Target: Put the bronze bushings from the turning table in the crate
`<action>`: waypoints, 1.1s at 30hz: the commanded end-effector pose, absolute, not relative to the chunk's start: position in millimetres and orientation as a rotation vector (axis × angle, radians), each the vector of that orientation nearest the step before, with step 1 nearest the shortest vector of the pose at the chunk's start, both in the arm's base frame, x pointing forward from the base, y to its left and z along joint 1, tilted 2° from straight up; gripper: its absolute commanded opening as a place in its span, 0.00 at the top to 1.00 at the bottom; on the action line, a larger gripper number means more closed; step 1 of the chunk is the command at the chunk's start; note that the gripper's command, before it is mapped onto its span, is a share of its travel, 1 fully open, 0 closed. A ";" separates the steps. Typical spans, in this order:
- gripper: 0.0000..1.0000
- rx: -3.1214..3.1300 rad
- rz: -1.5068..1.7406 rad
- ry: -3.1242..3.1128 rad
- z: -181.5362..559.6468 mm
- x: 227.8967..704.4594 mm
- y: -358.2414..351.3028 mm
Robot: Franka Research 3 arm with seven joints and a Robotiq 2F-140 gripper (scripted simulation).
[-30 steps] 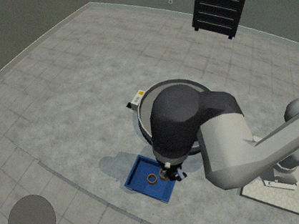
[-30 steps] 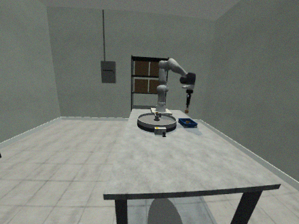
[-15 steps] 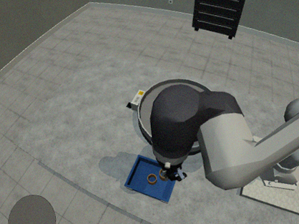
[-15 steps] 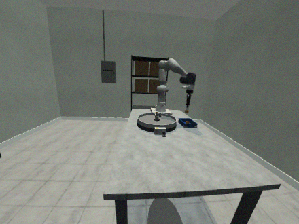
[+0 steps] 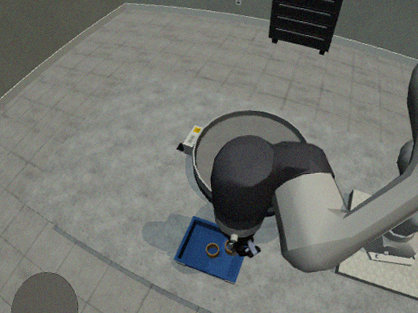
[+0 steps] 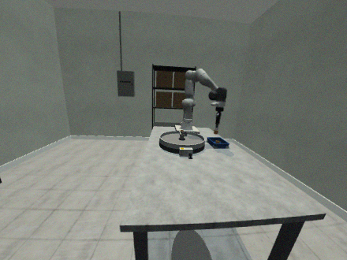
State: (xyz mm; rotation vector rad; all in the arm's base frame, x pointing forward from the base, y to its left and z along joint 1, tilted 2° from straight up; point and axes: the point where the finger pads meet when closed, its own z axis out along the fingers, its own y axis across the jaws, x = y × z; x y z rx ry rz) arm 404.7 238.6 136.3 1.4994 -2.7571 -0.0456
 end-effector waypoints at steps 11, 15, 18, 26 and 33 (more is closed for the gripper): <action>1.00 1.516 -0.055 -2.769 92.2 409.1 244.4; 1.00 1.516 -0.055 -2.769 92.1 409.1 244.4; 1.00 1.516 -0.055 -2.769 92.1 409.1 244.4; 1.00 1.516 -0.055 -2.769 92.1 409.1 244.4; 1.00 1.516 -0.055 -2.769 92.1 409.1 244.4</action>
